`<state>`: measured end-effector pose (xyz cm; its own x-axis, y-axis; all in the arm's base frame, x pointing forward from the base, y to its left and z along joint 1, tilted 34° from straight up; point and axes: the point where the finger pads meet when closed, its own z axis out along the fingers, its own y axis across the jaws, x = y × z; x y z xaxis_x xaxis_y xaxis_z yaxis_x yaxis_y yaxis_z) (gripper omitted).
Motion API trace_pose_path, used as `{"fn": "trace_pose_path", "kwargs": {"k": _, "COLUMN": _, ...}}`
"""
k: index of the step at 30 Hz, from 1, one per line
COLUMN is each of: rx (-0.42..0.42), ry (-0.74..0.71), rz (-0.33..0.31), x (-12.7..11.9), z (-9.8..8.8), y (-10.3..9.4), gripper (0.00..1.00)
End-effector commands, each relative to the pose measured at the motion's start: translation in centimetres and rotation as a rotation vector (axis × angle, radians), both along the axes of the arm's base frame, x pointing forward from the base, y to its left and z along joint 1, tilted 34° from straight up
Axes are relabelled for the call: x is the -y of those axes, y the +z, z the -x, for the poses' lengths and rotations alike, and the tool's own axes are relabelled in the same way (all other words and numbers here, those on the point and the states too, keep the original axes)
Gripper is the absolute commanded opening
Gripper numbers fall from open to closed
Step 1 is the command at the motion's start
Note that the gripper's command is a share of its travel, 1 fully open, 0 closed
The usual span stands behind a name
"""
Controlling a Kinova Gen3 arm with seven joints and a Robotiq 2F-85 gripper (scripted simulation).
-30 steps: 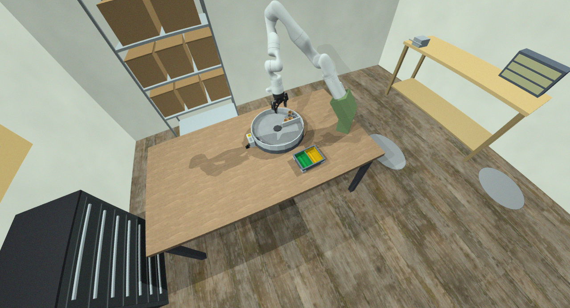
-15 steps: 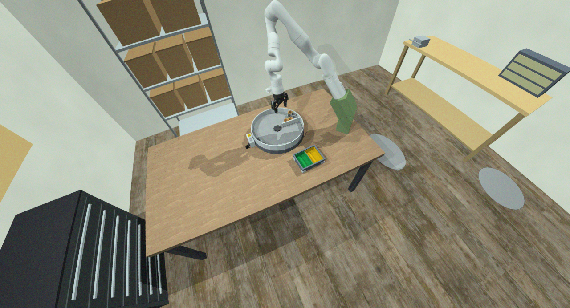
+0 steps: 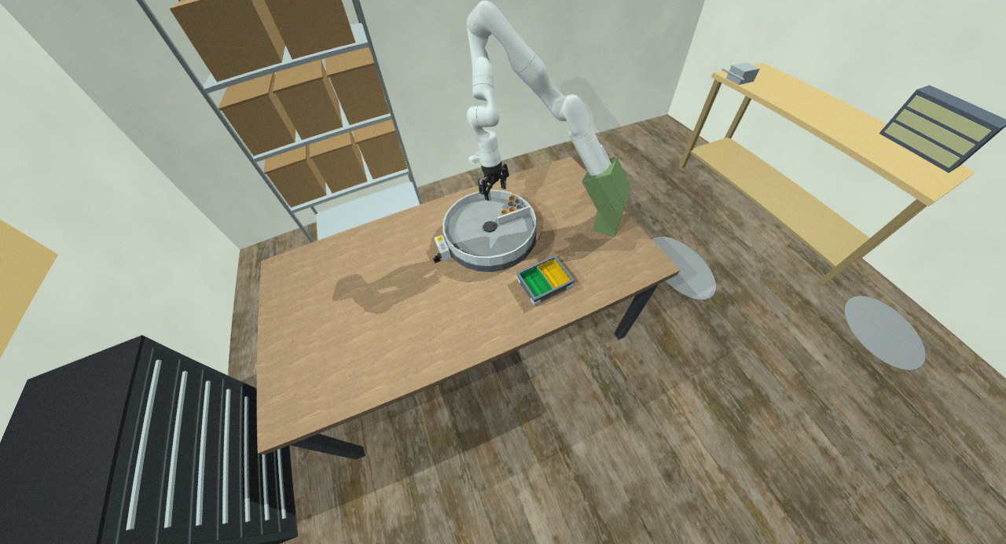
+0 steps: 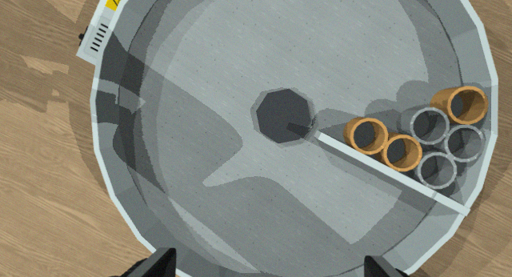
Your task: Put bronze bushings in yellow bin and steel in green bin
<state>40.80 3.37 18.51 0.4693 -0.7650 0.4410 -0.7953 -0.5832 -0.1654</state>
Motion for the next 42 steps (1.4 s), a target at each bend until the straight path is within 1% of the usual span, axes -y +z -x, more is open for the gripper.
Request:
{"fn": "trace_pose_path", "kwargs": {"k": 1, "rx": 0.001, "ry": 0.001, "rz": 0.000, "x": 0.0, "z": 0.0, "y": 0.1, "gripper": 1.00}}
{"fn": "trace_pose_path", "kwargs": {"k": 25, "rx": 0.001, "ry": 0.001, "rz": 0.000, "x": 0.0, "z": 0.0, "y": 0.1, "gripper": 1.00}}
{"fn": "trace_pose_path", "kwargs": {"k": 30, "rx": 0.001, "ry": 0.001, "rz": 0.000, "x": -4.6, "z": 2.3, "y": 0.9, "gripper": 1.00}}
{"fn": "trace_pose_path", "kwargs": {"k": 33, "rx": 0.001, "ry": 0.001, "rz": 0.000, "x": -4.6, "z": 2.3, "y": 0.9, "gripper": 1.00}}
{"fn": "trace_pose_path", "kwargs": {"k": 38, "rx": 0.001, "ry": 0.001, "rz": 0.000, "x": -9.1, "z": 4.6, "y": 1.8, "gripper": 1.00}}
{"fn": "trace_pose_path", "kwargs": {"k": 42, "rx": 0.001, "ry": 0.001, "rz": 0.000, "x": -9.1, "z": 4.6, "y": 1.8, "gripper": 1.00}}
